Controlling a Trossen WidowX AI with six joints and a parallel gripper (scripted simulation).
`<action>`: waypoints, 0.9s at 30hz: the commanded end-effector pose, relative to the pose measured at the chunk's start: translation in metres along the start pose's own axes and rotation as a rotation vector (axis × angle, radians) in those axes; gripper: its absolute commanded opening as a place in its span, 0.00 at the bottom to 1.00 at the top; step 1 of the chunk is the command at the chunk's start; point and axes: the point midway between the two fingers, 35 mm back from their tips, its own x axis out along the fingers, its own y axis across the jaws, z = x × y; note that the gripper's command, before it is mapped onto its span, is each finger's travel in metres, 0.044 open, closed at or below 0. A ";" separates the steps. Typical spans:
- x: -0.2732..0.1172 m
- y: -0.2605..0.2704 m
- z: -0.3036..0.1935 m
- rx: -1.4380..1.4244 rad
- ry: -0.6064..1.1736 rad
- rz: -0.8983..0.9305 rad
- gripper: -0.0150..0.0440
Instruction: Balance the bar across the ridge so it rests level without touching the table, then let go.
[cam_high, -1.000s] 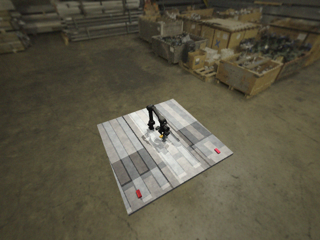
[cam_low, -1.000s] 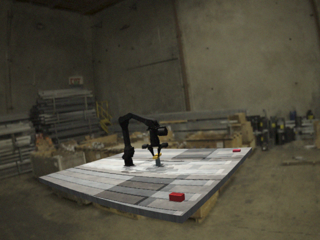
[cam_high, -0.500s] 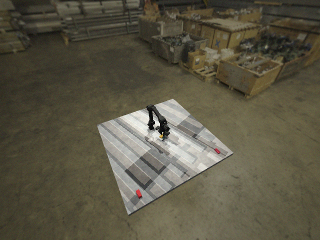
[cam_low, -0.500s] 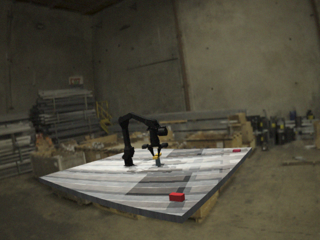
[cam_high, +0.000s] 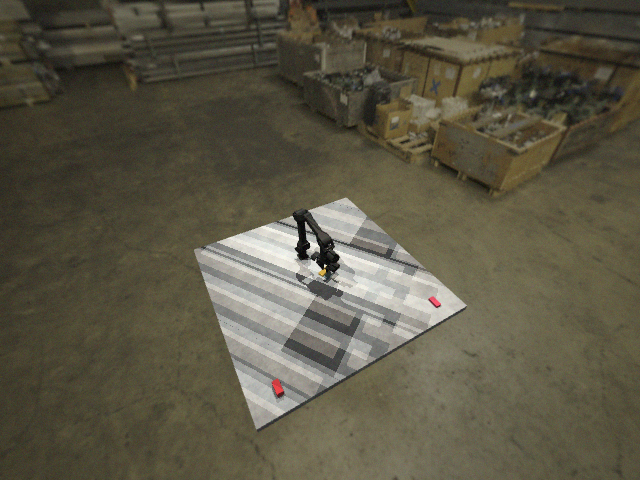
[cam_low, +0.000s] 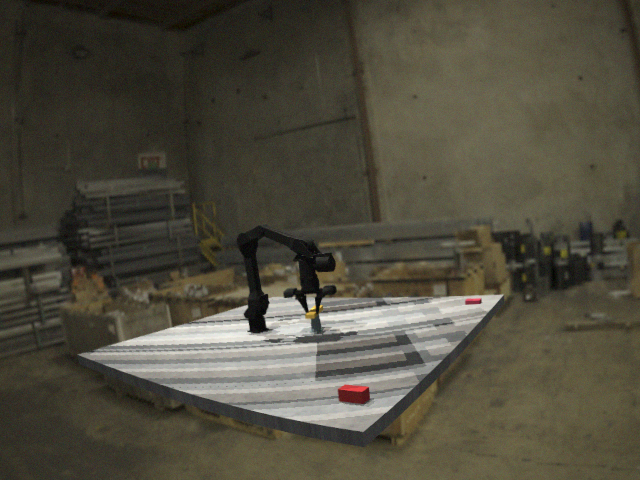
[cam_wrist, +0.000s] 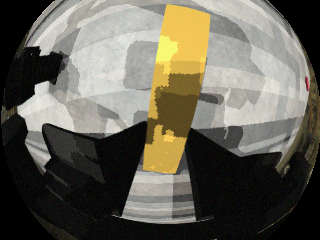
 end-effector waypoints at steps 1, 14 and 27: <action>0.000 0.000 0.000 0.000 0.000 0.001 0.25; 0.000 0.000 0.000 0.000 0.000 0.001 0.25; 0.000 0.000 0.000 0.000 0.000 0.001 0.54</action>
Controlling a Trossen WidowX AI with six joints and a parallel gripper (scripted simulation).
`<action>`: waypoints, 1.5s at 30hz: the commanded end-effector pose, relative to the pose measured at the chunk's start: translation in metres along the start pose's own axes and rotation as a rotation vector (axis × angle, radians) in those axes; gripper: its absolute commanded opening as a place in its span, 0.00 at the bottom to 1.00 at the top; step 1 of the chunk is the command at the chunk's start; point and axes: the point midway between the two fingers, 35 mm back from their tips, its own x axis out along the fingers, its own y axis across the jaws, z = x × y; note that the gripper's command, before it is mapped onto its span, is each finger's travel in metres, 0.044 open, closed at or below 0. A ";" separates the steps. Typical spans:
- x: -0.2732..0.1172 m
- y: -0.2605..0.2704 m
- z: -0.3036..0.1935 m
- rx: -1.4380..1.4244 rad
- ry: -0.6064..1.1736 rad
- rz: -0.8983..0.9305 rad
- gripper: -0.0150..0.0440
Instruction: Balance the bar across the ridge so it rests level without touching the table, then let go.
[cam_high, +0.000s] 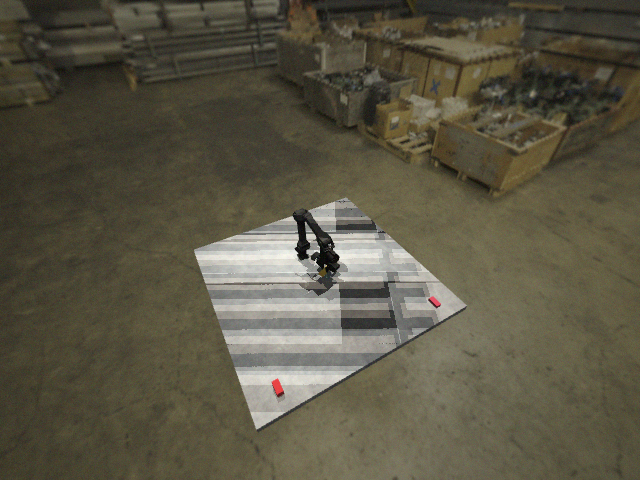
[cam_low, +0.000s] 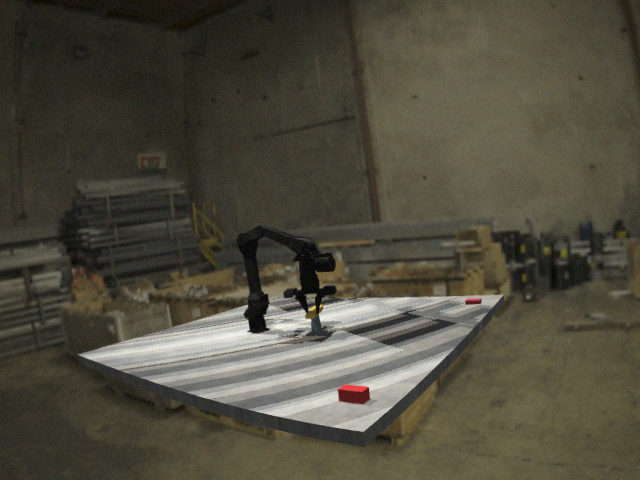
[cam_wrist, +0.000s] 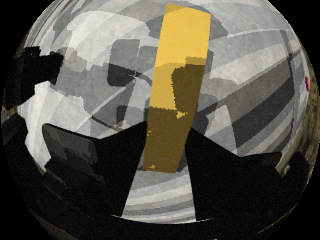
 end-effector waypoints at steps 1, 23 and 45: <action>0.000 0.000 0.000 0.000 0.000 0.001 0.54; 0.000 0.000 0.000 0.000 0.000 0.001 0.54; 0.000 0.000 0.000 0.000 0.000 0.001 0.57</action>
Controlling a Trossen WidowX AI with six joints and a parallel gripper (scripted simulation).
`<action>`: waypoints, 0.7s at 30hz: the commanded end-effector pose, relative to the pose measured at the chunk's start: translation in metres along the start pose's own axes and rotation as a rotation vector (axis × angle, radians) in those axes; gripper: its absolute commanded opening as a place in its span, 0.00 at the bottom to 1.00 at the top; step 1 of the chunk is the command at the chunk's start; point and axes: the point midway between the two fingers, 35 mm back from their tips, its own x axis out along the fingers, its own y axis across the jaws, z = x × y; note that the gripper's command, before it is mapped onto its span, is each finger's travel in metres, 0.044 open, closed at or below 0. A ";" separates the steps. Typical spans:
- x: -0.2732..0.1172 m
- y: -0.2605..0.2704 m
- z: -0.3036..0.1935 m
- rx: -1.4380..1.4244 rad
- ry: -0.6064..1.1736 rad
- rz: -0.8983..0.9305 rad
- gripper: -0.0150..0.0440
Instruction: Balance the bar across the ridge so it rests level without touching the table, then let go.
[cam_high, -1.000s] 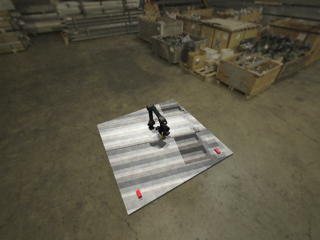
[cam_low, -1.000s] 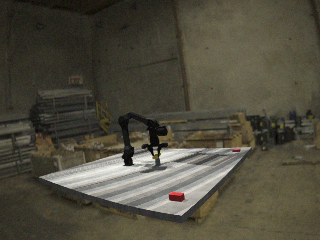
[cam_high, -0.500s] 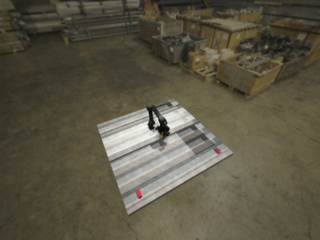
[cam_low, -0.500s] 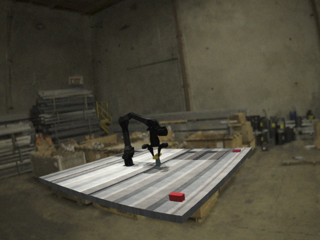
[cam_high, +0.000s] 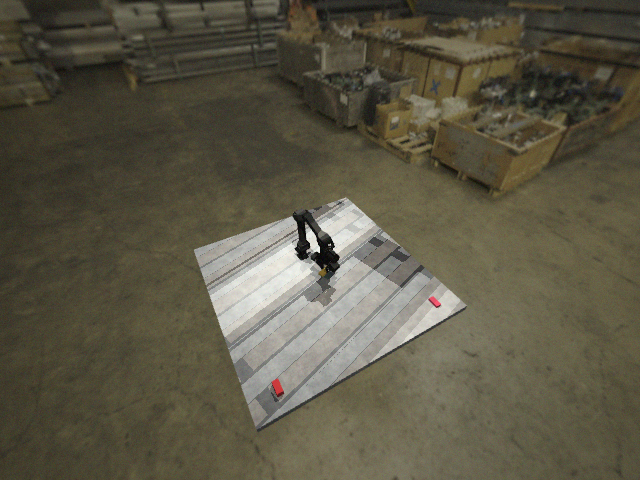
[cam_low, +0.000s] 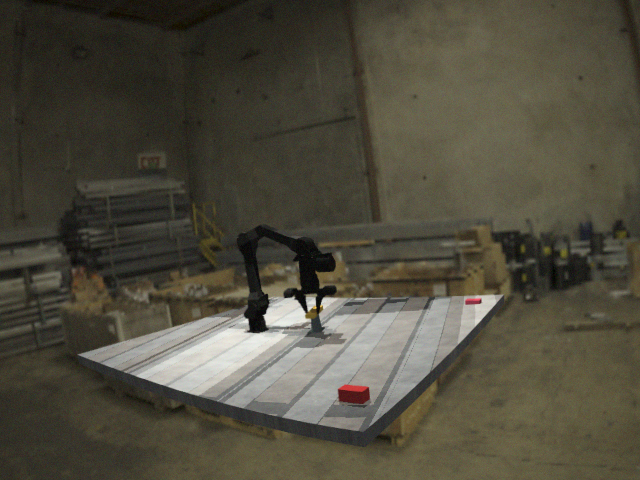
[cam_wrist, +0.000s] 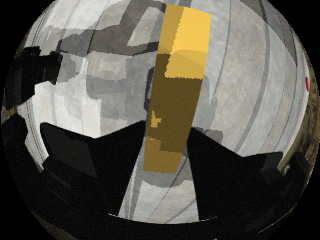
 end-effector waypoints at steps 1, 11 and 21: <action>0.000 0.000 0.000 0.000 0.000 0.001 0.57; 0.000 0.000 0.000 0.000 0.000 0.001 0.70; -0.002 0.000 0.000 0.000 0.000 0.001 1.00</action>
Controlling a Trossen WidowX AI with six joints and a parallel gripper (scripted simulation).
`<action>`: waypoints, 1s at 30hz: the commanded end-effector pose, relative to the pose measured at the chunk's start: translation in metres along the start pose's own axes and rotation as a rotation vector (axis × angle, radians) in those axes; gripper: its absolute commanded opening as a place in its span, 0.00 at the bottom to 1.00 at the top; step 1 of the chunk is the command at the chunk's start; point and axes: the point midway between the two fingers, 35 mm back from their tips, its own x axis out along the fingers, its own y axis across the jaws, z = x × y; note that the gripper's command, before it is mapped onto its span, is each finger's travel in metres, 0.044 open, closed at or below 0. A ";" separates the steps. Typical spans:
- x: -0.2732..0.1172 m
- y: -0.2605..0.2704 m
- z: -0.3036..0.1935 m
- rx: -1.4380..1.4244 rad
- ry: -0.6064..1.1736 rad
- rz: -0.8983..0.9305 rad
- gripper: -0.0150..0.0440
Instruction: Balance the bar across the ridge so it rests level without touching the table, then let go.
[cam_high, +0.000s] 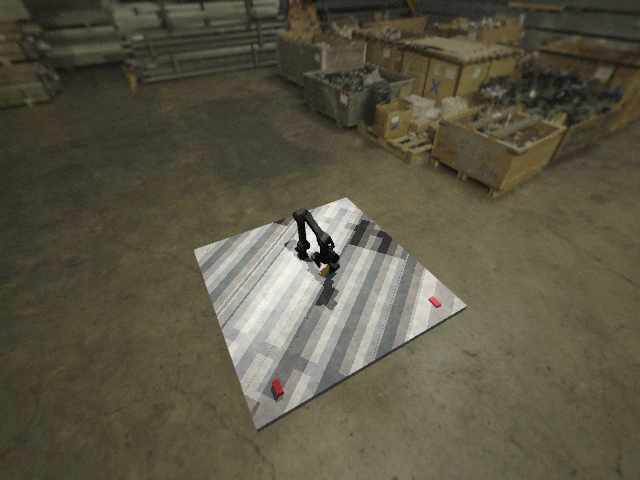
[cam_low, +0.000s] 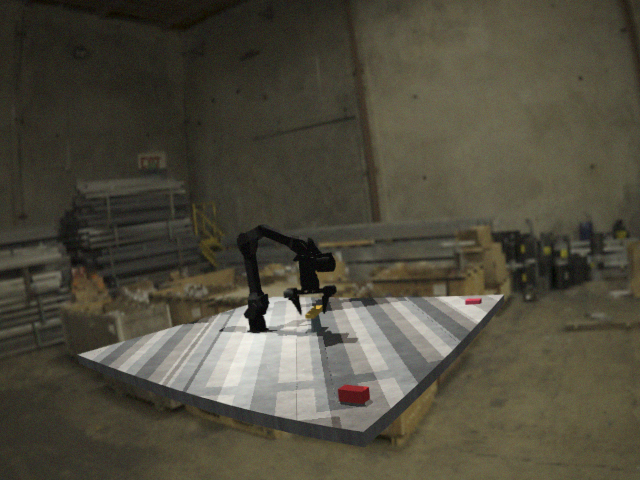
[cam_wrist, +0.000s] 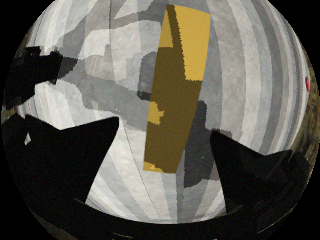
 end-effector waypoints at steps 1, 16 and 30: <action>-0.007 -0.001 0.000 0.000 0.000 0.000 1.00; -0.100 0.000 0.000 0.000 0.000 0.000 1.00; -0.100 0.000 0.000 0.000 0.000 0.000 1.00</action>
